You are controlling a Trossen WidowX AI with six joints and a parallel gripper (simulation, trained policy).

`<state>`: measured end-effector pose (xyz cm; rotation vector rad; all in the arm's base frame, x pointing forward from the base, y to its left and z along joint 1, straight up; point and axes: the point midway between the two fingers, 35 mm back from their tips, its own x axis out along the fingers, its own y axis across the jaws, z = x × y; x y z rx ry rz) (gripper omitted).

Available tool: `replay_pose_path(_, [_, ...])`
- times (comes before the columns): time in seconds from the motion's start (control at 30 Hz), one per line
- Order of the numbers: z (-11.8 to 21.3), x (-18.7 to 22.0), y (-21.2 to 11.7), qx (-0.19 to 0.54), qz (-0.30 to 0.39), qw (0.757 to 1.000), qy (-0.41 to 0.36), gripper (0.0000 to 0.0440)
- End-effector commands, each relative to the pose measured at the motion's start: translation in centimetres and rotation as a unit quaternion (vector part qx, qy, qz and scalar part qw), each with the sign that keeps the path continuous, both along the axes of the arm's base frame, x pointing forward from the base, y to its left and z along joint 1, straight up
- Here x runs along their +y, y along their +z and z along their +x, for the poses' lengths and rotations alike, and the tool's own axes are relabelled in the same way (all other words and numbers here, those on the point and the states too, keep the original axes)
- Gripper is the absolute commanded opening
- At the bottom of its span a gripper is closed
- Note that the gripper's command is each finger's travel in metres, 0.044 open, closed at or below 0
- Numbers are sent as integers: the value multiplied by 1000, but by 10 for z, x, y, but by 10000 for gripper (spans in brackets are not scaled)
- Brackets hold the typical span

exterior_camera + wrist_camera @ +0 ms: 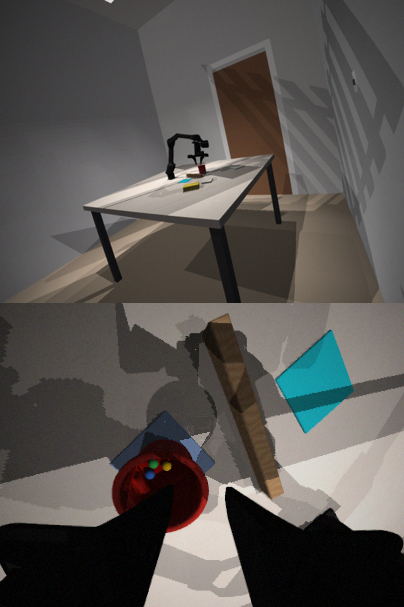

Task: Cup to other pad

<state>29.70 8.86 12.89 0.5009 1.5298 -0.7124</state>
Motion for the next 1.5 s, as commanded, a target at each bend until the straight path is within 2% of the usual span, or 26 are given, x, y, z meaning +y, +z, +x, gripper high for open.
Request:
replay_pose_path(0.0, [-2, -1, -13, 9, -8, 1000, -1, 185])
replay_pose_path(0.5, [-9, -2, -62, 34, -12, 999, 33, 181])
replay_pose_path(0.77, [-11, -6, -74, 32, -11, 997, 64, 4])
replay_pose_path(1.47, [-17, -16, -35, 4, 2, 999, 36, 2])
